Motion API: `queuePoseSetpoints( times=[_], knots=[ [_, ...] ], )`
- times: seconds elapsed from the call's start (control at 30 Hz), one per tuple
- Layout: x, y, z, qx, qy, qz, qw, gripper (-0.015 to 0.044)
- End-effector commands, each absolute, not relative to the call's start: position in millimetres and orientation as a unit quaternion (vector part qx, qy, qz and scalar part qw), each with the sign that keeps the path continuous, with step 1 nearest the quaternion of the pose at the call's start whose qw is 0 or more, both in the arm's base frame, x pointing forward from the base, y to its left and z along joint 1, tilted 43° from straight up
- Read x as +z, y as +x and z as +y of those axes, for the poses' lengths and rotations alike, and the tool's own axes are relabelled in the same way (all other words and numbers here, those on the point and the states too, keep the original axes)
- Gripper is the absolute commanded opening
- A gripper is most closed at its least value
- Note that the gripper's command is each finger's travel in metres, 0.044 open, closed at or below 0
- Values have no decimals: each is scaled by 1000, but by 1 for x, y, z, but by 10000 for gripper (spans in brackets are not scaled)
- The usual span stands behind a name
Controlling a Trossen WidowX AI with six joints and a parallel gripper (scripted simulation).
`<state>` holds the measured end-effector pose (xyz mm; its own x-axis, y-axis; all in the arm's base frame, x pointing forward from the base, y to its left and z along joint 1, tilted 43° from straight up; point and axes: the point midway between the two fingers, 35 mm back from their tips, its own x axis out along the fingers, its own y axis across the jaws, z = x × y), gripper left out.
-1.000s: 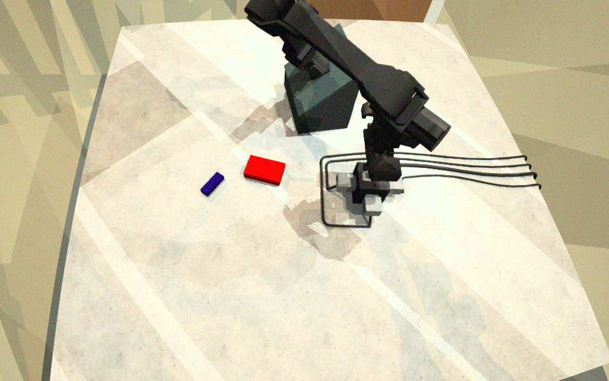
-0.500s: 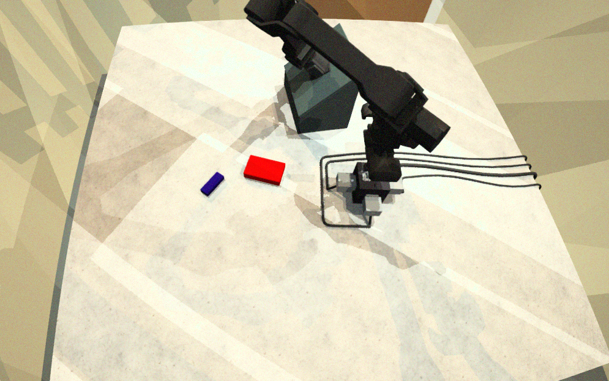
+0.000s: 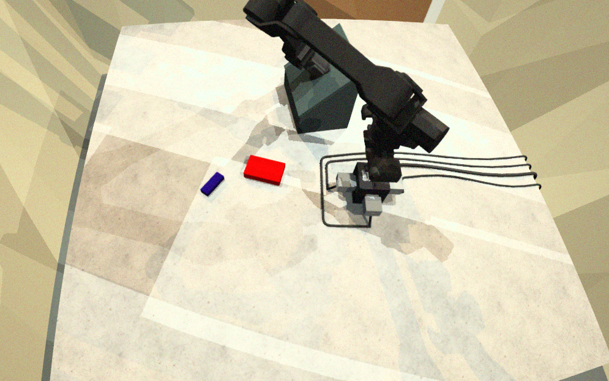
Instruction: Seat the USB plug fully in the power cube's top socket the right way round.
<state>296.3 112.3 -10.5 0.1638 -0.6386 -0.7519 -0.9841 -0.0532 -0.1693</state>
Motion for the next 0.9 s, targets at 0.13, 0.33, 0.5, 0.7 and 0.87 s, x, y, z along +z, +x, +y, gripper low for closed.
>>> queuePoseSetpoints(
  times=[0.13,0.33,0.5,0.7,0.87],
  knots=[
    [-11,296,113,256,-679,593,349,0],
    [-11,297,113,258,-678,592,350,0],
    [-12,297,113,259,-678,592,351,0],
    [-13,297,113,261,-677,591,353,0],
    [-13,297,112,263,-677,590,354,0]
  ],
)
